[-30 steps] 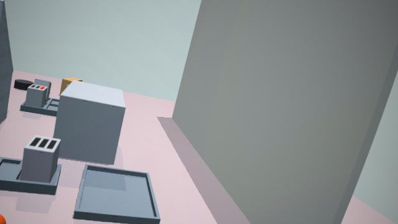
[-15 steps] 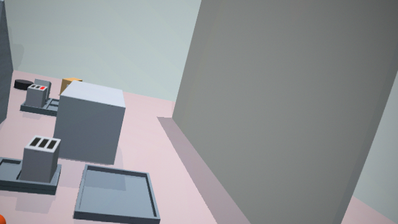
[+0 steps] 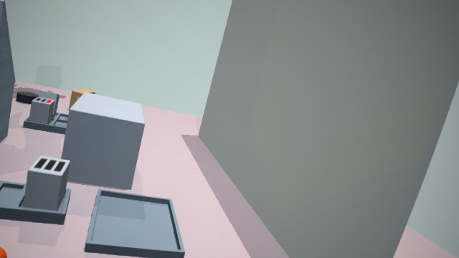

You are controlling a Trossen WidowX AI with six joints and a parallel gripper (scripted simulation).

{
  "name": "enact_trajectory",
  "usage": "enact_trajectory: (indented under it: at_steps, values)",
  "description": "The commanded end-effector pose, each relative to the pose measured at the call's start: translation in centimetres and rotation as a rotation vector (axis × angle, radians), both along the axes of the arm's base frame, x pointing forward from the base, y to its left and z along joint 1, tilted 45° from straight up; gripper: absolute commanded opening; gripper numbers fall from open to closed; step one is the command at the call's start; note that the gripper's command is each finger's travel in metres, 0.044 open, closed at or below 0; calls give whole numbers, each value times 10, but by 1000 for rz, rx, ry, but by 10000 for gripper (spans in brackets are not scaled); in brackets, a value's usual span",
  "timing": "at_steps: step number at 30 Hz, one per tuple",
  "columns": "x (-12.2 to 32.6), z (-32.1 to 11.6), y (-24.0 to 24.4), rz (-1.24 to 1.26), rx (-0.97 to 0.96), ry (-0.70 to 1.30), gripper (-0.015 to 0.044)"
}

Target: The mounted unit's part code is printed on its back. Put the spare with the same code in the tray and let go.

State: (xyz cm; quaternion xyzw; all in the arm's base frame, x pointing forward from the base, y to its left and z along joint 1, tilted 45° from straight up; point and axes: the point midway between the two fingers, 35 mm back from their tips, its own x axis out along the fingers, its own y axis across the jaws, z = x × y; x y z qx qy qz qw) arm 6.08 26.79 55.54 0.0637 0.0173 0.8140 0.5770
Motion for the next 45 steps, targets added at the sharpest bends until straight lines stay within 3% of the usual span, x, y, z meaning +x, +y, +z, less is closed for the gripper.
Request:
enact_trajectory:
  at_steps: [1, 13, 25, 35, 45]
  values:
    - [63, -34, 21, -152, -95, 56, 440]
    - [211, -144, 17, -460, -367, 237, 440]
    - [315, -281, -53, -665, -661, 505, 440]
    - [348, -397, -149, -746, -880, 806, 440]
    - [318, -503, -253, -695, -1026, 1200, 440]
